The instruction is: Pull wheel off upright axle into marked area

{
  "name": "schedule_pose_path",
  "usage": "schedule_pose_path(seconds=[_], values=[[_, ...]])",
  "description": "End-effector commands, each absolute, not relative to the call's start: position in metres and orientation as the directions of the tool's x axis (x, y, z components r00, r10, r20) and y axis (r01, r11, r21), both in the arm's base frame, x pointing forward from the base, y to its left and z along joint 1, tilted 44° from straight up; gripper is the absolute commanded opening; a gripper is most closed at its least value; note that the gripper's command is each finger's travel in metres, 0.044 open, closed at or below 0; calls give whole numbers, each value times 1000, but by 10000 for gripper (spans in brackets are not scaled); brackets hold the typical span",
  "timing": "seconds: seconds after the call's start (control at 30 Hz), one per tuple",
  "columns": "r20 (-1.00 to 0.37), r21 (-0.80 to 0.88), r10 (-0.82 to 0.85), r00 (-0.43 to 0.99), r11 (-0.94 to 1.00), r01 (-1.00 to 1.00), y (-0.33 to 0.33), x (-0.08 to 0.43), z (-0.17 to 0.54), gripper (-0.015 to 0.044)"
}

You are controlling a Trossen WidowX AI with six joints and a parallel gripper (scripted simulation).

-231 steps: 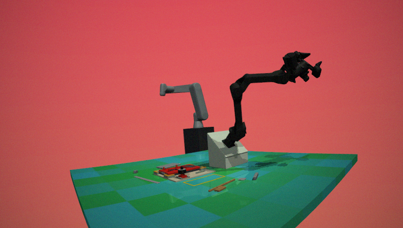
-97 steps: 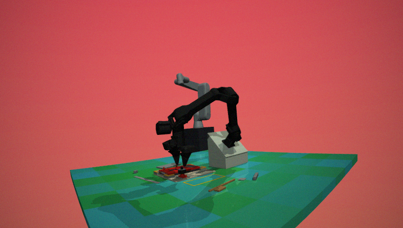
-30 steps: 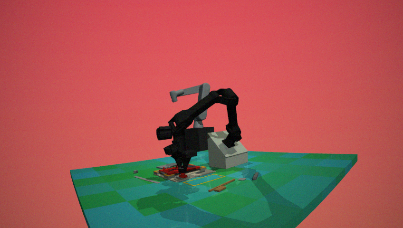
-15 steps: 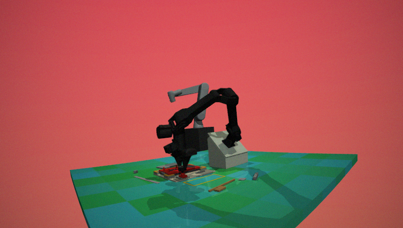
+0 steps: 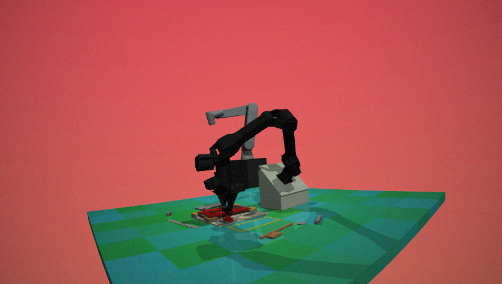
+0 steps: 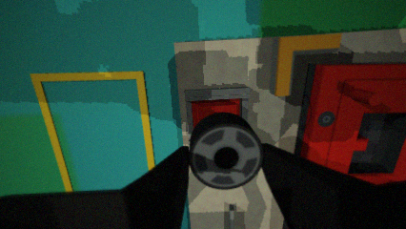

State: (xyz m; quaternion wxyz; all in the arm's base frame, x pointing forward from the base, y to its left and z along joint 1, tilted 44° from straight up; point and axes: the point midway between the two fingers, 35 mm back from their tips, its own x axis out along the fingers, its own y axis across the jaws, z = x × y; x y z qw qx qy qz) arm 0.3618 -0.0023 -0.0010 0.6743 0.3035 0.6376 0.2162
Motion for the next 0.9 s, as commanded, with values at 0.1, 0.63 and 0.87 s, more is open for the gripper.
schedule_pose_path(seconds=[0.1,0.63,0.87], values=[[-729,684,676,106,723,94,-8,362,4,0],[-729,685,676,108,723,95,-12,362,8,0],[-729,685,676,109,723,95,-13,361,10,0]])
